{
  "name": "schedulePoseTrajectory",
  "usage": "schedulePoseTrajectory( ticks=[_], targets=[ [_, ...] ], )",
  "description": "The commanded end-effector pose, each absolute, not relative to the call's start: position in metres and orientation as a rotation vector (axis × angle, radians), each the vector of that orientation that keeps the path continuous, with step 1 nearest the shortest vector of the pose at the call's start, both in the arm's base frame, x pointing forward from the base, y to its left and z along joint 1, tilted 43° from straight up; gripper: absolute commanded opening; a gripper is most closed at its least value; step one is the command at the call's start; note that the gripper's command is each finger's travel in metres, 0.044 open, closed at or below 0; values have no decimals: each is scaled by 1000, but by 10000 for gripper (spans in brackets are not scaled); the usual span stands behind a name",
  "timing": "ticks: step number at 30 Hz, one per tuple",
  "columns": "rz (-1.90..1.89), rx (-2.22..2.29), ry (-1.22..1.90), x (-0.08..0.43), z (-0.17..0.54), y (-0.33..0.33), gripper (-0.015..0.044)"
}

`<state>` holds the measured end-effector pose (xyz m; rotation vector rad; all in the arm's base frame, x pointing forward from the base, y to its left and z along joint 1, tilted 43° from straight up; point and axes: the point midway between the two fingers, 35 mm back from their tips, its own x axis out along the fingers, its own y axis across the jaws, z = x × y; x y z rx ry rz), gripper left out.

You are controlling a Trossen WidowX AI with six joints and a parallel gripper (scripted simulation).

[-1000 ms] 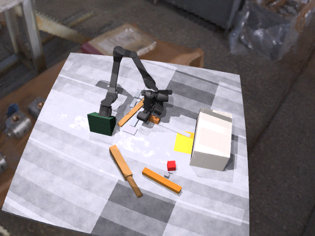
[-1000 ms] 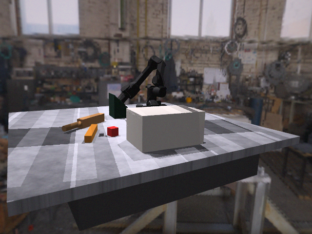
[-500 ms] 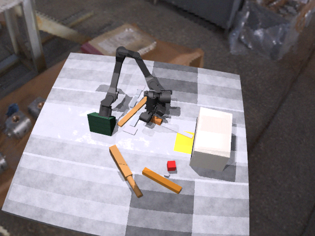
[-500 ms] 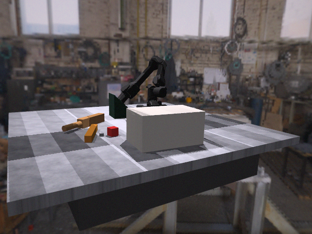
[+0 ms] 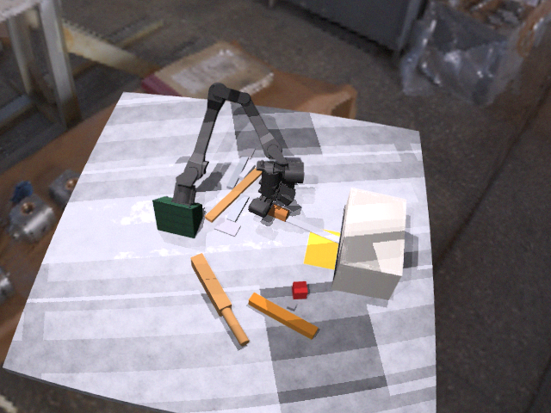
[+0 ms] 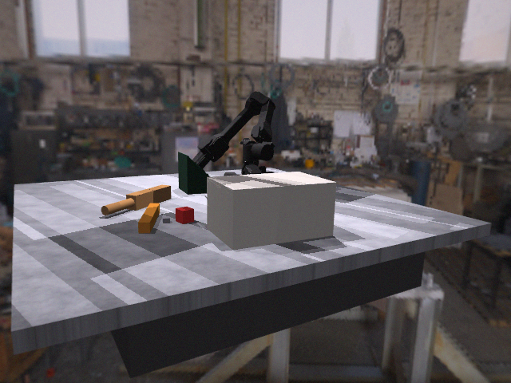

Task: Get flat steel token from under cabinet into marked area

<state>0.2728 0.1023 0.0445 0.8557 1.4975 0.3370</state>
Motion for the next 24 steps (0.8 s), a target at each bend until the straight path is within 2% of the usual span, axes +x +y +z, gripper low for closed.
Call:
schedulePoseTrajectory(
  ticks=[1,24],
  targets=[
    [343,854,1495,279,44,101,0],
    [344,853,1494,306,41,93,0]
  ],
)
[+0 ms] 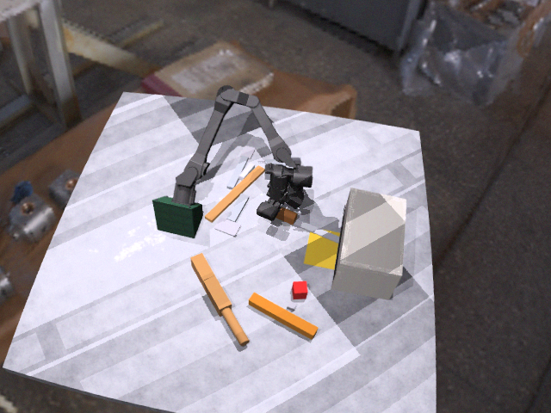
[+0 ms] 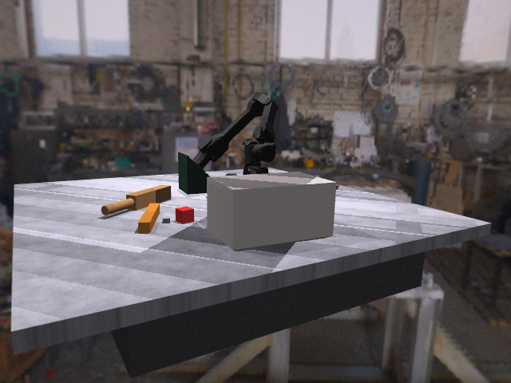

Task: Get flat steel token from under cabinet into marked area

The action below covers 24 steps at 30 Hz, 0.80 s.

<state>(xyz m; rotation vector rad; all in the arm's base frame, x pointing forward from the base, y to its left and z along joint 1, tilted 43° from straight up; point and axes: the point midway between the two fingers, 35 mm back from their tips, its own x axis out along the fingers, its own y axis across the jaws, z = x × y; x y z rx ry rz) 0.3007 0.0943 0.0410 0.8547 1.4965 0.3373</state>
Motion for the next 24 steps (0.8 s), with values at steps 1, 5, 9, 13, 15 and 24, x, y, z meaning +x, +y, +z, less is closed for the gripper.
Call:
schedulePoseTrajectory(
  ticks=[1,5,9,13,15,24],
  targets=[
    [344,853,1494,307,41,93,0],
    [344,853,1494,312,40,92,0],
    [344,853,1493,316,40,90,0],
    [344,852,1493,321,39,89,0],
    [344,852,1493,323,39,88,0],
    [344,852,1492,333,38,86,0]
  ],
)
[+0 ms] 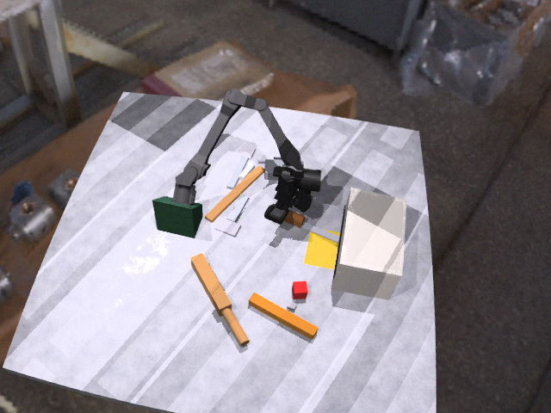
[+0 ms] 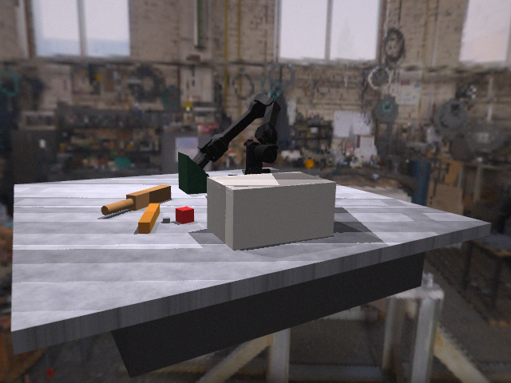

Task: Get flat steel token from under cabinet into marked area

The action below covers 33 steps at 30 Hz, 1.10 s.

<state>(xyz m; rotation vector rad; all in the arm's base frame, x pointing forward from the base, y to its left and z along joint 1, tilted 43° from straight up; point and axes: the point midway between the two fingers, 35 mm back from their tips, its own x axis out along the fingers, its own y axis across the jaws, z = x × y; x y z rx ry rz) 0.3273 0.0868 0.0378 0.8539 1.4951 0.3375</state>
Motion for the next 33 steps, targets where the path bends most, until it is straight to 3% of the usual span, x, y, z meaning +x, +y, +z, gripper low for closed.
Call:
schedulePoseTrajectory(
  ticks=[1,33],
  targets=[
    [344,852,1492,334,38,85,0],
    [344,851,1490,366,34,76,0]
  ],
)
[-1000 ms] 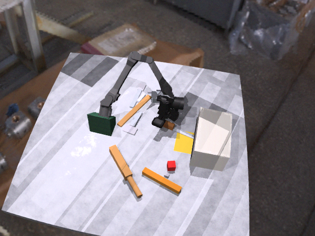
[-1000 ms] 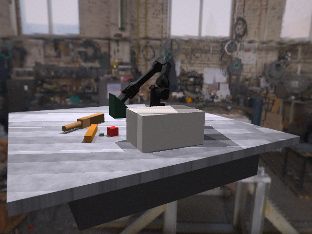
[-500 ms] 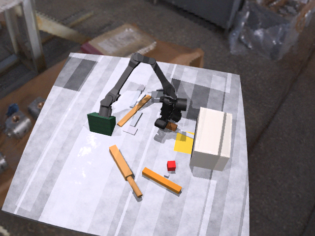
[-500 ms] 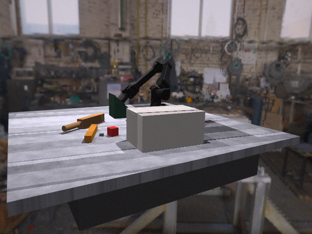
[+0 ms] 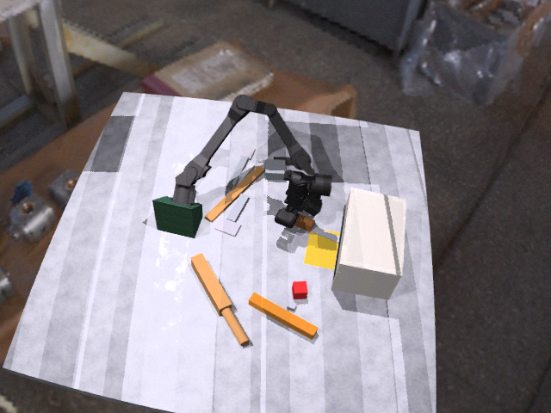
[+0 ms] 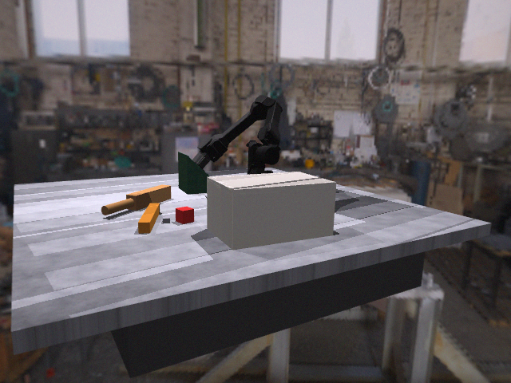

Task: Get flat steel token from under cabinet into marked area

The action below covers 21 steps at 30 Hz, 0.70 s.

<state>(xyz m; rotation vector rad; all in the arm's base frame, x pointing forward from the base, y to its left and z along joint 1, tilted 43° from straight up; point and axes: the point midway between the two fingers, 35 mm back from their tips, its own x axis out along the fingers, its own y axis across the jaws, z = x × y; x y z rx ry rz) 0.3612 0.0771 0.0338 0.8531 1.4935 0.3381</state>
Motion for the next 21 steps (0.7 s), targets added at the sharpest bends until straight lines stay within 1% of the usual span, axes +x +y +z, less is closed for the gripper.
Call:
schedulePoseTrajectory(
  ticks=[1,21],
  targets=[
    [344,851,1490,367,34,76,0],
    [345,850,1489,386,32,70,0]
  ],
)
